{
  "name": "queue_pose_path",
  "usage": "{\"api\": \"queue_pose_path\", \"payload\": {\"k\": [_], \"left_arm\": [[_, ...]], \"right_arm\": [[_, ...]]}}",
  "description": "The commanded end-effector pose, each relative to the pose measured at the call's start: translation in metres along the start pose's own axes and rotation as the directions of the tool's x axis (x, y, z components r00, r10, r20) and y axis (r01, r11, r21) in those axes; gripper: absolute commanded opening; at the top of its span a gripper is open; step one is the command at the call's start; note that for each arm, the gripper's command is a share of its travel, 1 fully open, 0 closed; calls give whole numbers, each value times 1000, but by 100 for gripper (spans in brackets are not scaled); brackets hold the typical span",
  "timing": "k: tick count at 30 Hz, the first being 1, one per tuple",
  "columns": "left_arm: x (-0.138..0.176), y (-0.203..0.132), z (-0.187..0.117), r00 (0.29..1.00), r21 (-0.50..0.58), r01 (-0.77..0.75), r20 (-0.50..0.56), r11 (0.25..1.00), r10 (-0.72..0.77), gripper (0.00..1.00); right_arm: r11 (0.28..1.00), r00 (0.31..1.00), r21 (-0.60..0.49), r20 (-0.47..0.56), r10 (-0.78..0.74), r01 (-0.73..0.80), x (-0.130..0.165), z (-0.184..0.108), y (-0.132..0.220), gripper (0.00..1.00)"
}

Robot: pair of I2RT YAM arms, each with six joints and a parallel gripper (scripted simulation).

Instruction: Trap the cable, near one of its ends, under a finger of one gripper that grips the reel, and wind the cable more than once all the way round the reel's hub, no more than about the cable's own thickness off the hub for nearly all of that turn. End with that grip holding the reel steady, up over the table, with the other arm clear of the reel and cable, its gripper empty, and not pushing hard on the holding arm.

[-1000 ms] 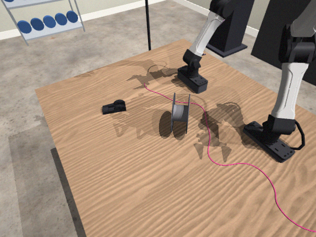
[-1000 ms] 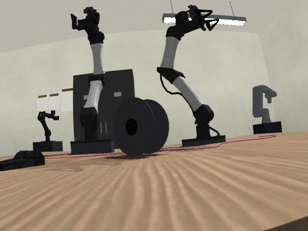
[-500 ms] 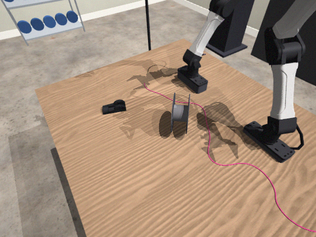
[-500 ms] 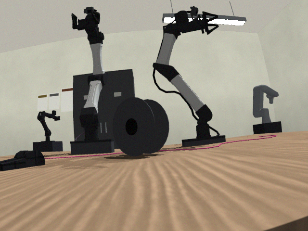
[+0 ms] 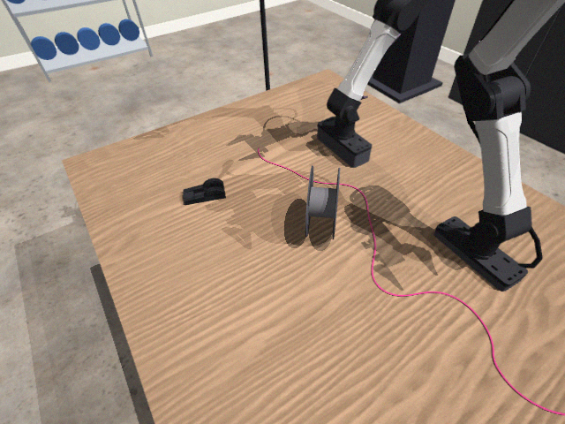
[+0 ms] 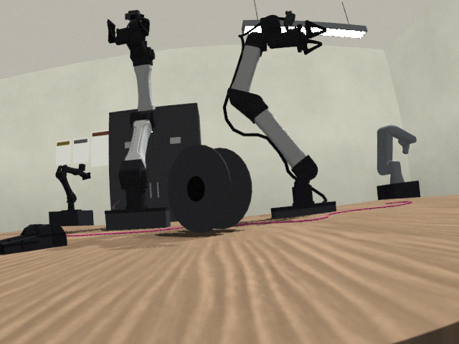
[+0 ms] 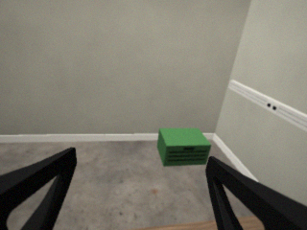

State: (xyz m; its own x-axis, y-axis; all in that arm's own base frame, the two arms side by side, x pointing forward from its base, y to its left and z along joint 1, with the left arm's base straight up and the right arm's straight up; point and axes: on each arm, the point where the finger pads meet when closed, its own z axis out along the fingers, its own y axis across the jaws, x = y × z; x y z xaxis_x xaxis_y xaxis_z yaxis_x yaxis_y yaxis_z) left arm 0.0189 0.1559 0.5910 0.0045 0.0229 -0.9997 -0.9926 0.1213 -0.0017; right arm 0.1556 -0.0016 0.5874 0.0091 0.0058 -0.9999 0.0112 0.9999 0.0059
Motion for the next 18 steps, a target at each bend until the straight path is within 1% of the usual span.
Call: {"api": "queue_pose_path", "payload": {"k": [1, 10, 18], "left_arm": [[4, 5, -9, 1000, -34, -8, -15, 999, 8, 100], [4, 16, -10, 1000, -113, -10, -16, 994, 8, 100], [4, 21, -10, 1000, -141, -11, -16, 990, 9, 100]], "right_arm": [[1000, 1000, -3, -12, -13, 13, 2, -2, 0, 100], [1000, 1000, -9, -12, -13, 13, 2, -2, 1, 100], [1000, 1000, -11, -11, -13, 13, 2, -2, 1, 100]]}}
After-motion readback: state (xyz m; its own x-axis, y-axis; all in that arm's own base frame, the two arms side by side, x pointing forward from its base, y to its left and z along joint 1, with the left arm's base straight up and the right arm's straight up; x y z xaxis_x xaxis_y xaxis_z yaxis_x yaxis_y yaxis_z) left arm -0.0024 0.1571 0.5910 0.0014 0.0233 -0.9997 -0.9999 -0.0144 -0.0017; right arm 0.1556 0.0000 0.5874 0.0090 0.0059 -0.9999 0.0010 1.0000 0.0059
